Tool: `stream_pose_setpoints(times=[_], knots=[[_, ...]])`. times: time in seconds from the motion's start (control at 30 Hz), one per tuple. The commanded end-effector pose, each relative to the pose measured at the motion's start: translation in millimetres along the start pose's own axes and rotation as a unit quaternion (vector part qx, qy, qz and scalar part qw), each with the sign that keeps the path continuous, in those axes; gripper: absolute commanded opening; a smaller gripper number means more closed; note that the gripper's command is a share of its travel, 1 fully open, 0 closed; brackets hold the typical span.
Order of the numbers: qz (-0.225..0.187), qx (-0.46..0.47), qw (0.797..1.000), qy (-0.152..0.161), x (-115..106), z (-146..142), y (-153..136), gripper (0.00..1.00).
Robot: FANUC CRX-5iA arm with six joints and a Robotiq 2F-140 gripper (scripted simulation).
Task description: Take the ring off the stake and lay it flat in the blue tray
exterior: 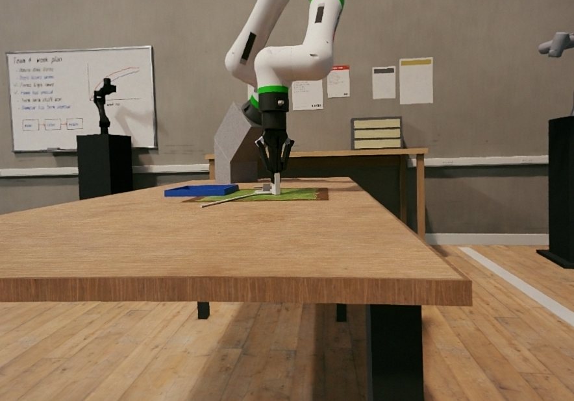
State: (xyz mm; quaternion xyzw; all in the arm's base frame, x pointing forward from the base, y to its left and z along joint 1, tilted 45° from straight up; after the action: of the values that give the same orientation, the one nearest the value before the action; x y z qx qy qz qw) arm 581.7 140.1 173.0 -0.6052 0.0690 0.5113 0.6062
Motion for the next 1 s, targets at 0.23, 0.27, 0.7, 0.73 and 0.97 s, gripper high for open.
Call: stream_pose_setpoints(times=[0.23, 0.27, 0.7, 0.73, 0.97], knots=[[-0.001, 0.000, 1.000, 0.000, -0.1, -0.3, -0.6, 0.10], [-0.001, 0.000, 1.000, 0.000, -0.1, -0.3, -0.6, 0.10], [-0.001, 0.000, 1.000, 0.000, -0.1, -0.4, 6.6, 0.10], [-0.001, 0.000, 1.000, 0.000, -0.1, -0.5, 7.3, 0.10], [-0.001, 0.000, 1.000, 0.000, -0.1, -0.5, 10.6, 0.10]])
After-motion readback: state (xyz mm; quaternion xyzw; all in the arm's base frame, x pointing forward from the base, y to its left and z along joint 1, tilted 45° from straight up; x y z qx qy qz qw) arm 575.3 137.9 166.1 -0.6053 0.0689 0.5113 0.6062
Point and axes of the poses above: the point where the finger pads meet when closed, its own x axis out along the fingers, its own z axis across the jaws, y = z × x, the point moved 5 cm from there along -x, back along the fingers, and after that the axes turned 1 degree about x, right-handed, at the moved point
